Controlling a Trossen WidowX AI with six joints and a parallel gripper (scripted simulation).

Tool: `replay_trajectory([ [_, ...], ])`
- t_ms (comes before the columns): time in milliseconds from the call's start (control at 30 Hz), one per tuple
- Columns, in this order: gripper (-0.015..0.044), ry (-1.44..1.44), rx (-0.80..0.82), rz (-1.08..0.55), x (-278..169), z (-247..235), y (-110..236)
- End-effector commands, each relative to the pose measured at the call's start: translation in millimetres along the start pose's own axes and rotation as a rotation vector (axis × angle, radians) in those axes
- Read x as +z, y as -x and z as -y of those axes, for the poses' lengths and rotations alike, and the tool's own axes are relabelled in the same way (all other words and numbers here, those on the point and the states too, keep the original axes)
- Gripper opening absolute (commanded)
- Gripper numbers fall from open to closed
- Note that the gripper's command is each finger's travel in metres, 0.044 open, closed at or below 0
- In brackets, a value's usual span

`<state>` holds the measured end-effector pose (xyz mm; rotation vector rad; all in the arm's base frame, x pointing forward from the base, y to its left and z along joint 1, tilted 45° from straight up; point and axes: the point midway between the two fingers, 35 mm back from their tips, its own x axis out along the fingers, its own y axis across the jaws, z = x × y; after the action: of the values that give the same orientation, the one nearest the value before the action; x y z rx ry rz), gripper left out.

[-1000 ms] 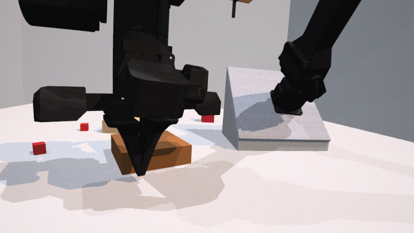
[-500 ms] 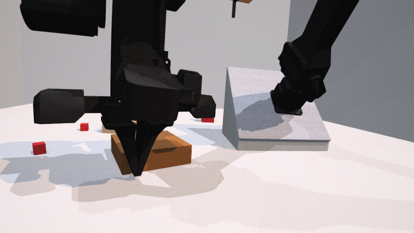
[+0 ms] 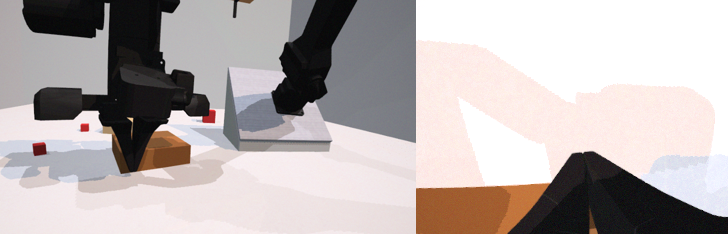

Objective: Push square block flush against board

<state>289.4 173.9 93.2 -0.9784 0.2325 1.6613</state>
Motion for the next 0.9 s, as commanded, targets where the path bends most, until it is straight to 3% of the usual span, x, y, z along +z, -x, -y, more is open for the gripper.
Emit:
replay_trajectory([
  [0,0.0,-0.004,0.008,-0.001,-7,-1,-2],
  [867,0.0,-0.003,0.009,-0.003,-33,0,-3],
])
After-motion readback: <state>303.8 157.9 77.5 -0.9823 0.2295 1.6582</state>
